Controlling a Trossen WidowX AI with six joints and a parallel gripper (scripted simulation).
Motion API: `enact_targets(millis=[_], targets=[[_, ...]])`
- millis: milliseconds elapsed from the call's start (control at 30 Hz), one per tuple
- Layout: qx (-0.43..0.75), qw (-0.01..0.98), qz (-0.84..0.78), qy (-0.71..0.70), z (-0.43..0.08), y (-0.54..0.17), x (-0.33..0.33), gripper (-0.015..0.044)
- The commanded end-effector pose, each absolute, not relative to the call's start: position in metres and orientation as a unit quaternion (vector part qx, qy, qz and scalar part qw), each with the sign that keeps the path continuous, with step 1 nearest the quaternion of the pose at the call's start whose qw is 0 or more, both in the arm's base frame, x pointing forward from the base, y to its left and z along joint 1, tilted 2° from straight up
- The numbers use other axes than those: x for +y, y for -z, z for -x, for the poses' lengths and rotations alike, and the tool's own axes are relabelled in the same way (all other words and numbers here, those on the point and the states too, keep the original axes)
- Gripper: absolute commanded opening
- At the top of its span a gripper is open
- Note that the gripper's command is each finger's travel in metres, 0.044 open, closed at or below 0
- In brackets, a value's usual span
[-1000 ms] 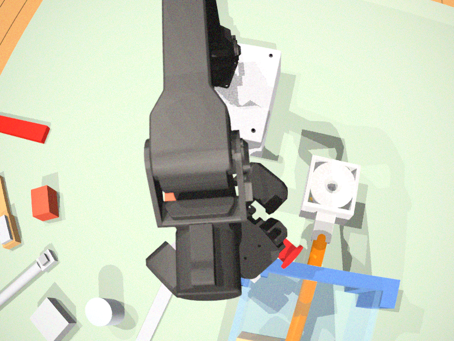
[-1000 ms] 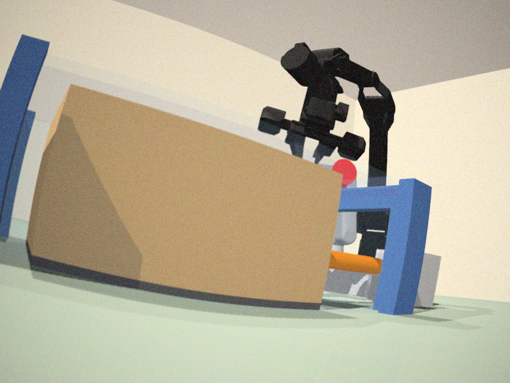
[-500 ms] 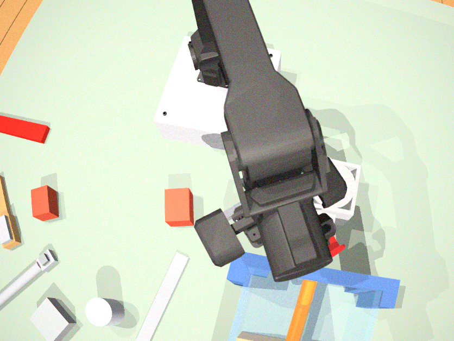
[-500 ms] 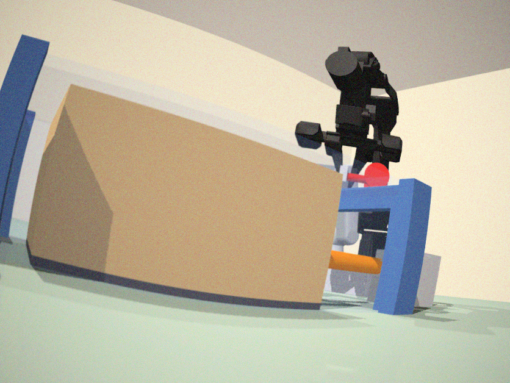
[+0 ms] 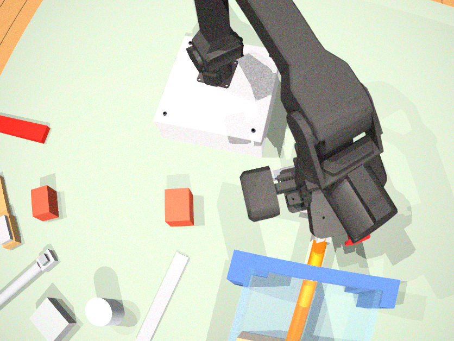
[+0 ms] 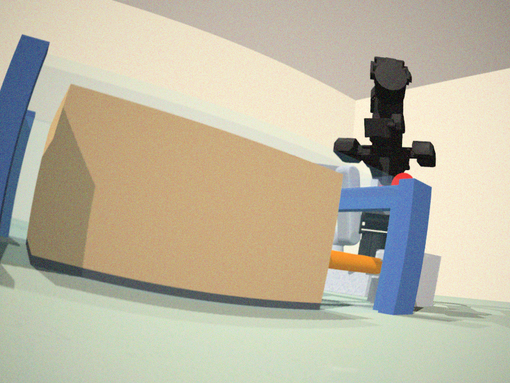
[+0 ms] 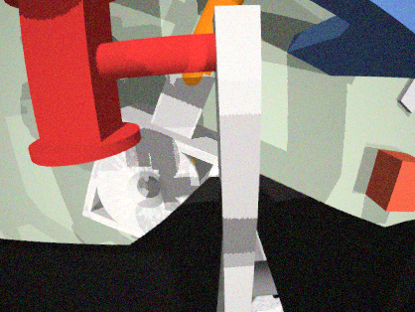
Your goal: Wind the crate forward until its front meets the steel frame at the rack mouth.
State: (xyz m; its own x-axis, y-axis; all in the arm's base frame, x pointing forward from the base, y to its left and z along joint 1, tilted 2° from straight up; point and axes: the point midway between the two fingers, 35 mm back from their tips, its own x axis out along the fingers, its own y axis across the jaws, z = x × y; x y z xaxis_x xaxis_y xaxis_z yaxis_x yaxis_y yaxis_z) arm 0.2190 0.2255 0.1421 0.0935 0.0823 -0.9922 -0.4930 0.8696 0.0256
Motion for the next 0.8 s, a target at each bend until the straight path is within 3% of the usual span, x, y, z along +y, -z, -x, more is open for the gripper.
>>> enact_targets(millis=[0, 433, 767], targets=[[0.653, 0.726, 0.13, -0.17, -0.205, -0.142, 0.233, 0.0], [0.687, 0.723, 0.038, -0.07, -0.157, -0.135, 0.253, 0.0], [0.688, 0.72, 0.03, -0.085, -0.156, -0.134, 0.254, 0.0]])
